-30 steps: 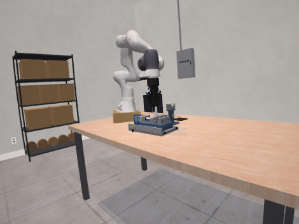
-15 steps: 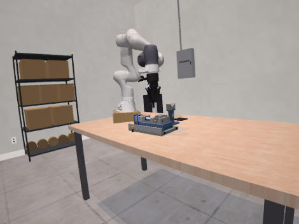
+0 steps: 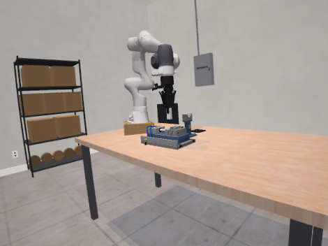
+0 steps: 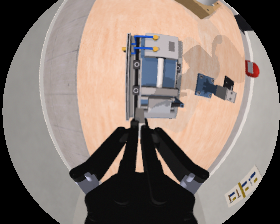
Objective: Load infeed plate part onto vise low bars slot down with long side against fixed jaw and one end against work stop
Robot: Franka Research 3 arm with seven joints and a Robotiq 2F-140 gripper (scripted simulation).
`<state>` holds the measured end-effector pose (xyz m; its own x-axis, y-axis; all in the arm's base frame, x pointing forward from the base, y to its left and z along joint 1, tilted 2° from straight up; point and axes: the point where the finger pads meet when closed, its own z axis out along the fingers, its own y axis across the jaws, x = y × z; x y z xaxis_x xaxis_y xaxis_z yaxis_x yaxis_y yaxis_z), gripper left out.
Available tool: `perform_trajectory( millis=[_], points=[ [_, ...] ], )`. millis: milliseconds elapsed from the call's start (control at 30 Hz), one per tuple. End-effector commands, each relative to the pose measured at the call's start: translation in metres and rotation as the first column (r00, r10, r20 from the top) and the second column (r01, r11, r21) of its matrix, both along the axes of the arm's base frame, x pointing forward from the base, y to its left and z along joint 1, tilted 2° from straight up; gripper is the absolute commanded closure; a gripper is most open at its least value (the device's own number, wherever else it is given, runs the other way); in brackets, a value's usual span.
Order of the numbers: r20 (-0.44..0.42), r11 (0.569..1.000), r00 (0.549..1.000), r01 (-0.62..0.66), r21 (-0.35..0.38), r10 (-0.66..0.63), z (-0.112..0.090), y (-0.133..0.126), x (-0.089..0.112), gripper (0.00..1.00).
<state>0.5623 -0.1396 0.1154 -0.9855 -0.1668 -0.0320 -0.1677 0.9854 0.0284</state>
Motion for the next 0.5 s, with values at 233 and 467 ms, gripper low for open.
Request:
perform_trajectory(
  millis=[233,467],
  points=[
    [-0.008,1.0,1.0,-0.008,0.005,0.008,0.0047,0.0017,-0.0022,1.0],
    [-0.008,1.0,1.0,-0.008,0.005,0.008,0.0047,0.0017,-0.0022,1.0]
  ],
)
